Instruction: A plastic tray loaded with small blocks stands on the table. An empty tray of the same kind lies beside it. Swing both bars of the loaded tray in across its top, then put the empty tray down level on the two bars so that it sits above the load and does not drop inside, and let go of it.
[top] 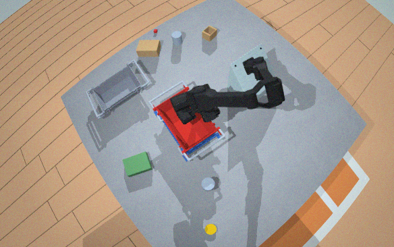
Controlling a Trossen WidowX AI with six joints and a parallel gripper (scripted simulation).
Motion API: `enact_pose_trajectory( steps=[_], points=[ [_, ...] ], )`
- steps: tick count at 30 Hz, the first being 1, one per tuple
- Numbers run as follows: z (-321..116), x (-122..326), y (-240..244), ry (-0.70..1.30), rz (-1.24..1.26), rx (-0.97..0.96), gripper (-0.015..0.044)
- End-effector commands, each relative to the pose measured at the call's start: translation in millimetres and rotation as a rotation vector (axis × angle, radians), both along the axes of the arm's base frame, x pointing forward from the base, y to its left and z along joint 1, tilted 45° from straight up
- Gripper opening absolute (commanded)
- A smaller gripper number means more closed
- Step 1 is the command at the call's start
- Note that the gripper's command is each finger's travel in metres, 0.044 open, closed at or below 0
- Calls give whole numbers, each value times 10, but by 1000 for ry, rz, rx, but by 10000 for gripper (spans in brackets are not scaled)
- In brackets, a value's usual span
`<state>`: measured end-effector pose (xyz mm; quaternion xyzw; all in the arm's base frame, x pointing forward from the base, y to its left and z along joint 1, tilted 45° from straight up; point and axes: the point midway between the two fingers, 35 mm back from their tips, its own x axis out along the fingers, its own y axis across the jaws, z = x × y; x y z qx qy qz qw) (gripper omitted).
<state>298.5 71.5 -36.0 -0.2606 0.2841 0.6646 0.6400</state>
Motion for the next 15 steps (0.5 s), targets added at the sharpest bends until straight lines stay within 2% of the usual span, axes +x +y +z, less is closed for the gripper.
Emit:
enact_pose_trajectory(
  steps=[1,11,15],
  points=[
    [-11,-3,3,5,-3,1,293],
    [-11,-3,3,5,-3,1,440],
    [-4,-1,0,1,0,0,440]
  ],
)
